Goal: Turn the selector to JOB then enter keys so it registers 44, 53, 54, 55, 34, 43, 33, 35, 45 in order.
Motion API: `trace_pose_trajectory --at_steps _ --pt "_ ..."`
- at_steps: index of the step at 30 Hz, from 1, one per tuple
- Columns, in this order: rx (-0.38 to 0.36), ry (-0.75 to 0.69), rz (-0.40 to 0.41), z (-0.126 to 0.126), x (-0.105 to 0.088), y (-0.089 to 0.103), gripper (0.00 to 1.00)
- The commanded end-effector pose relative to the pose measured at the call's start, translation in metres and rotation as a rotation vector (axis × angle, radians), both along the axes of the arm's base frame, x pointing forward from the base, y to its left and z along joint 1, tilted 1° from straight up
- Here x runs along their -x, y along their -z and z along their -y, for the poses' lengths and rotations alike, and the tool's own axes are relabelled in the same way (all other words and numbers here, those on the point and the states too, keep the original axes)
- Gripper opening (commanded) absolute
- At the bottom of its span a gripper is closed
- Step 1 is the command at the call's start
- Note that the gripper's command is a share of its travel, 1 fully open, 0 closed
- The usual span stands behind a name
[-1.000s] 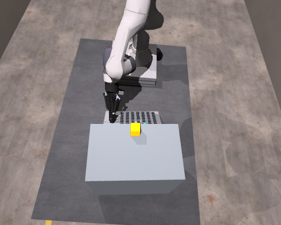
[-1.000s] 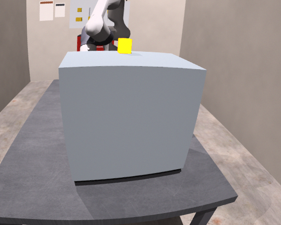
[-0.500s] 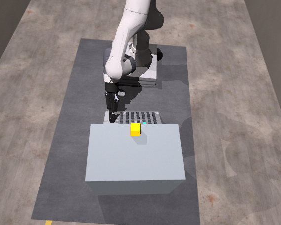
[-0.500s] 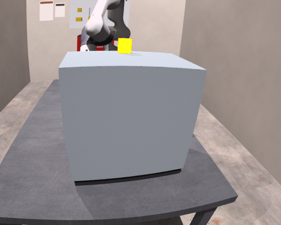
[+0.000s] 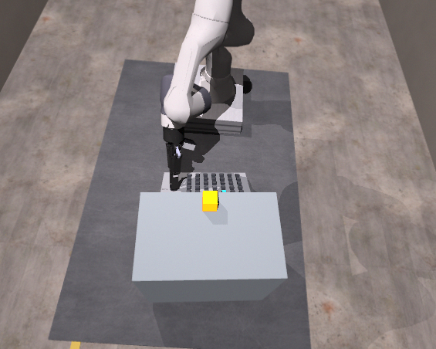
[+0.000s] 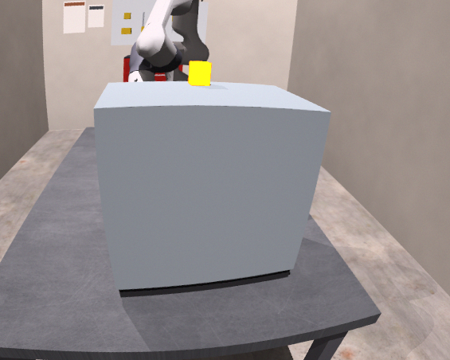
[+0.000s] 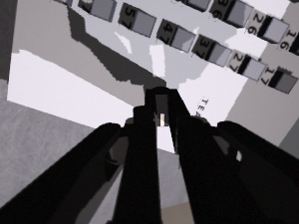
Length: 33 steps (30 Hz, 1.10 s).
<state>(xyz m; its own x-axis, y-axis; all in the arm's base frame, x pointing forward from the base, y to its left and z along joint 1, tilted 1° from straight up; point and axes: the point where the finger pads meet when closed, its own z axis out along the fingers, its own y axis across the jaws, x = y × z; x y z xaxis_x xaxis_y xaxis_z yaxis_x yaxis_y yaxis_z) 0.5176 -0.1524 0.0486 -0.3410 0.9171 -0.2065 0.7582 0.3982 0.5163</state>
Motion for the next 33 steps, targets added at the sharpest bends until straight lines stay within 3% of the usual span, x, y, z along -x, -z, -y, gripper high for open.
trace_pose_trajectory --at_steps 1,18,33 --pt "-0.104 0.126 -0.035 0.0013 -0.0015 -0.0002 0.1" --pt "-0.226 0.316 -0.041 0.0013 -0.0015 -0.0002 0.1" --pt "-0.249 0.351 -0.042 0.0013 -0.0015 -0.0002 0.1"
